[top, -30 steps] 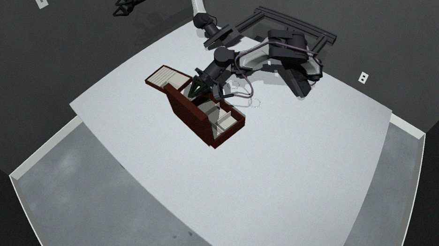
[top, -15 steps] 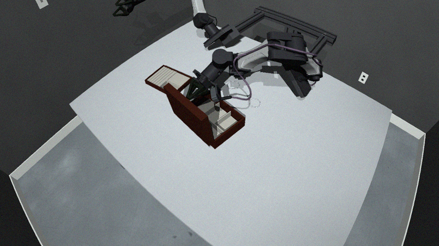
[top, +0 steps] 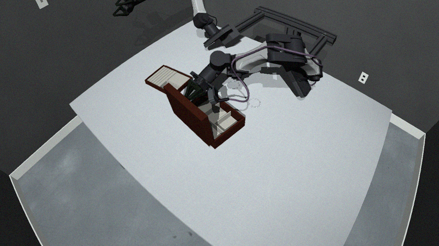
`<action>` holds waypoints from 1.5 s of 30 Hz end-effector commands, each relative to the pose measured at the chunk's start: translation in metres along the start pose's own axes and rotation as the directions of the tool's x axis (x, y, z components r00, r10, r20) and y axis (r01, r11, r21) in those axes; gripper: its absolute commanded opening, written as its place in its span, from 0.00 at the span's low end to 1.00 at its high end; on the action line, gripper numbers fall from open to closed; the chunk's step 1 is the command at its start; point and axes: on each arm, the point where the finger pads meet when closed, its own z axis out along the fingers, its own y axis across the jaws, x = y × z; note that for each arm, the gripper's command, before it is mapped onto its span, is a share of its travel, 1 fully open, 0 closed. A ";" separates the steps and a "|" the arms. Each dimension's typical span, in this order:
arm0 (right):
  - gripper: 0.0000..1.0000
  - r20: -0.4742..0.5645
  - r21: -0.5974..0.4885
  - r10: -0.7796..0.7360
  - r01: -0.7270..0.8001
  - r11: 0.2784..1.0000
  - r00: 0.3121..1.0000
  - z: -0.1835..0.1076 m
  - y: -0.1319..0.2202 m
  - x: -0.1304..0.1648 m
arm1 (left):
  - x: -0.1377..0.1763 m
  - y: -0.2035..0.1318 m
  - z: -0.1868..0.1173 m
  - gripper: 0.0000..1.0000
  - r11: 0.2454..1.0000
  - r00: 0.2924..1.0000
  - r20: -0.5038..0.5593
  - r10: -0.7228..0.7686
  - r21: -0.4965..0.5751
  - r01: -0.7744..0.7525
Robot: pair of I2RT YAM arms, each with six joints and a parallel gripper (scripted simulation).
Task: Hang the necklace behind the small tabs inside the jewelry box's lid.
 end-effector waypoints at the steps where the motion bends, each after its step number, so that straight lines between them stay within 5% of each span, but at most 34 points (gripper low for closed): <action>1: 1.00 0.030 -0.005 0.000 0.001 1.000 1.000 -0.002 0.001 -0.012 | -0.001 -0.004 0.011 0.03 1.000 1.000 -0.005 0.006 -0.001 -0.006; 8: 1.00 0.030 -0.005 0.000 0.001 1.000 1.000 -0.002 0.001 -0.012 | -0.001 -0.007 0.017 0.03 1.000 1.000 -0.005 0.005 0.001 -0.005; 9: 1.00 0.030 -0.005 0.000 0.001 1.000 1.000 -0.002 0.001 -0.012 | -0.004 -0.012 0.017 0.12 1.000 1.000 -0.001 -0.003 0.007 0.003; 45: 1.00 0.030 -0.005 0.000 0.001 1.000 1.000 -0.002 0.001 -0.012 | -0.002 -0.019 0.015 0.12 0.998 0.999 0.003 -0.048 0.042 0.048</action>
